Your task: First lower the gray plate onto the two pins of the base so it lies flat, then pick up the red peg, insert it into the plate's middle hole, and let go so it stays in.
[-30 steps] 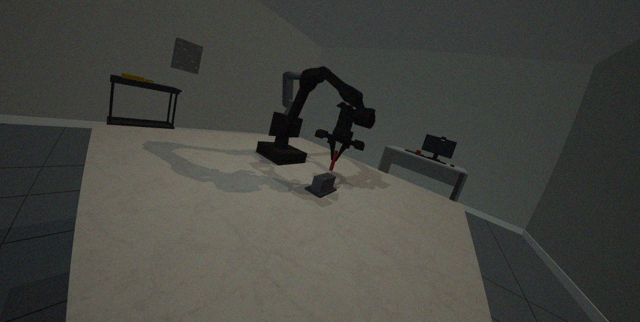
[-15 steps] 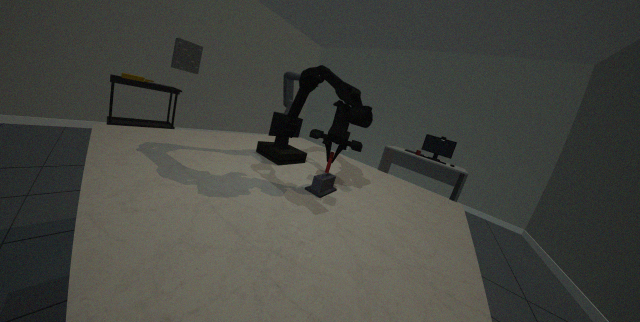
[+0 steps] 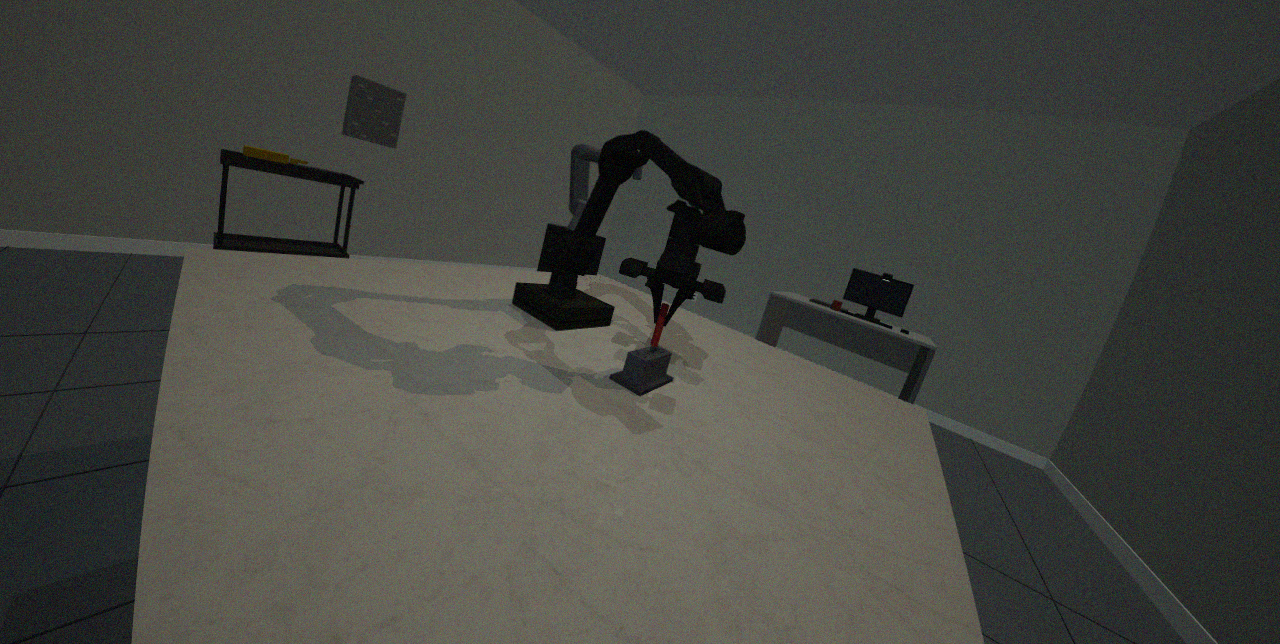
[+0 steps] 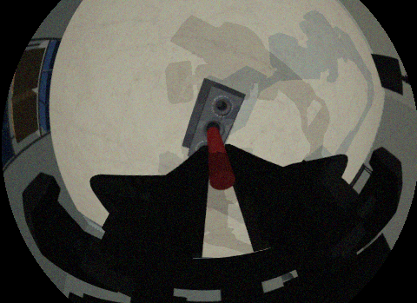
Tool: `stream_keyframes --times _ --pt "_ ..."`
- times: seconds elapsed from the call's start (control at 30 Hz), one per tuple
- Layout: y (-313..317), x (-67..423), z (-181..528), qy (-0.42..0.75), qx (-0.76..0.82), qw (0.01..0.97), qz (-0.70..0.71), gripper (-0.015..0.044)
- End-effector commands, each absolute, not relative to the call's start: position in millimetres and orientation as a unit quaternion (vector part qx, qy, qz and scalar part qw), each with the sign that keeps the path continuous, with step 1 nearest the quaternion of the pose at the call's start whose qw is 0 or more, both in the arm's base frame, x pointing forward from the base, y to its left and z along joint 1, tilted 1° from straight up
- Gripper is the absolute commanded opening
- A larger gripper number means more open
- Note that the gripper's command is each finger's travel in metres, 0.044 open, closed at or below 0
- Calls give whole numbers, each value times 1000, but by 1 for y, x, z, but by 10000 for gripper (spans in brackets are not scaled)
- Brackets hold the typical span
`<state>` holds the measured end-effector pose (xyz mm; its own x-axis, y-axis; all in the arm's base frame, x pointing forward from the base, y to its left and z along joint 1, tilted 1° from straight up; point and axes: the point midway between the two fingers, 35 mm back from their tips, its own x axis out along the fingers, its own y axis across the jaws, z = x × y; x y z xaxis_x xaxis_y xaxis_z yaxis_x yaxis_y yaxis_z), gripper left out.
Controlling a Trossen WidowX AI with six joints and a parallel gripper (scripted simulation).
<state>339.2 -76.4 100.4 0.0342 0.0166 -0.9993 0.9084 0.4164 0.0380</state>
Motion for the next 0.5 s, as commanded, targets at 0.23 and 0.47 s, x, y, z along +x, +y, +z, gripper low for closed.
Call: stream_keyframes --times 0.23,0.47 --pt "-76 339 100 588 393 602 -370 0" --pt "-77 339 95 588 392 602 -370 0"
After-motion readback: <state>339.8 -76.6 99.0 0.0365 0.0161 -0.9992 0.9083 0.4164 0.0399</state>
